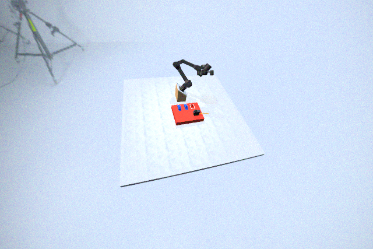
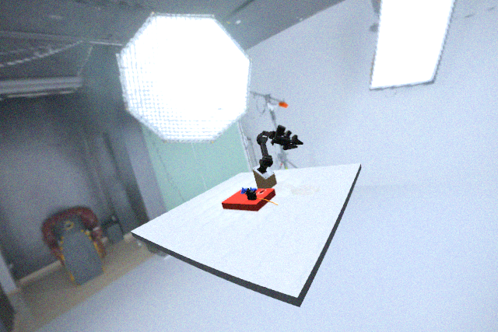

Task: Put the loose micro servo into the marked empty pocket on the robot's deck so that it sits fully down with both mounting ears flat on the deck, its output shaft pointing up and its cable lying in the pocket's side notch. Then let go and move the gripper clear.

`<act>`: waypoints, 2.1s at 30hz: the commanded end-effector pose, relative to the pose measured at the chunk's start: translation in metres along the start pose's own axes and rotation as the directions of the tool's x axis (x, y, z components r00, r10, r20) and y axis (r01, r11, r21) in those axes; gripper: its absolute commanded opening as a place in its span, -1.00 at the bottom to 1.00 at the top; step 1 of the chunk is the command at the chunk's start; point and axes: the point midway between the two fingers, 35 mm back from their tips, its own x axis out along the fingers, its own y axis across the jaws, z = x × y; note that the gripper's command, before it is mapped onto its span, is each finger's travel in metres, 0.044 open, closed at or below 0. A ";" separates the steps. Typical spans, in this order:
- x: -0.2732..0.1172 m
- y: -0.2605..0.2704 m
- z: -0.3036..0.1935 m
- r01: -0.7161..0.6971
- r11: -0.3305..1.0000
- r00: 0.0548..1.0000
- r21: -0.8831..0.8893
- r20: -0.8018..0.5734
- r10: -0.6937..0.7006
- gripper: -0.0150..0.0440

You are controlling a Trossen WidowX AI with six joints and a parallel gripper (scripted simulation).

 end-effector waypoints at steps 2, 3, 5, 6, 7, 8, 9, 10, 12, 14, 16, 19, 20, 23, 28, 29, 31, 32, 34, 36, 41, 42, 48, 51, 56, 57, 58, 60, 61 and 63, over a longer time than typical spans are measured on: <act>0.000 -0.001 -0.001 0.003 1.000 1.000 0.010 -0.004 -0.003 1.00; 0.000 -0.002 -0.002 0.006 1.000 1.000 0.019 -0.008 -0.006 1.00; 0.000 -0.005 -0.004 0.015 0.999 1.000 0.051 -0.019 -0.014 1.00; 0.000 -0.008 -0.006 0.022 0.997 0.999 0.072 -0.028 -0.020 1.00; 0.000 -0.010 -0.009 0.031 0.995 0.999 0.098 -0.038 -0.027 1.00; 0.000 -0.013 -0.011 0.043 0.992 0.998 0.119 -0.051 -0.037 1.00; -0.001 -0.016 -0.014 0.055 0.988 0.997 0.143 -0.064 -0.046 1.00; -0.001 -0.019 -0.018 0.069 0.983 0.995 0.168 -0.079 -0.056 1.00; -0.002 -0.025 -0.025 0.099 0.972 0.991 0.214 -0.109 -0.077 1.00; -0.002 -0.026 -0.026 0.102 0.971 0.990 0.214 -0.112 -0.080 1.00; -0.002 -0.027 -0.028 0.109 0.968 0.989 0.225 -0.119 -0.084 1.00; -0.003 -0.031 -0.032 0.124 0.960 0.987 0.250 -0.134 -0.093 1.00; -0.003 -0.032 -0.034 0.134 0.956 0.985 0.259 -0.144 -0.099 1.00; -0.005 -0.038 -0.041 0.161 0.942 0.979 0.295 -0.169 -0.114 1.00; -0.008 -0.049 -0.054 0.220 0.892 0.965 0.396 -0.220 -0.140 1.00; -0.009 -0.052 -0.057 0.233 0.878 0.962 0.418 -0.232 -0.145 1.00; -0.011 -0.057 -0.064 0.262 0.847 0.954 0.464 -0.257 -0.154 1.00; -0.012 -0.060 -0.067 0.279 0.834 0.949 0.477 -0.272 -0.161 1.00; -0.015 -0.064 -0.073 0.307 0.801 0.940 0.514 -0.296 -0.170 1.00; -0.018 -0.069 -0.080 0.337 0.769 0.930 0.543 -0.322 -0.180 1.00; -0.025 -0.079 -0.096 0.405 0.666 0.905 0.626 -0.380 -0.193 1.00; -0.027 -0.082 -0.099 0.420 0.643 0.898 0.640 -0.393 -0.196 1.00; -0.039 -0.093 -0.120 0.512 0.512 0.854 0.689 -0.473 -0.217 1.00; -0.042 -0.095 -0.125 0.531 0.476 0.844 0.701 -0.490 -0.219 1.00; -0.052 -0.101 -0.140 0.586 0.387 0.809 0.712 -0.543 -0.226 1.00; -0.052 -0.101 -0.140 0.588 0.381 0.808 0.714 -0.545 -0.226 1.00; -0.053 -0.102 -0.141 0.591 0.373 0.805 0.715 -0.548 -0.227 1.00; -0.056 -0.103 -0.145 0.603 0.343 0.797 0.720 -0.560 -0.227 1.00; -0.057 -0.104 -0.147 0.609 0.324 0.793 0.723 -0.566 -0.226 1.00; -0.061 -0.106 -0.152 0.628 0.277 0.778 0.727 -0.586 -0.225 1.00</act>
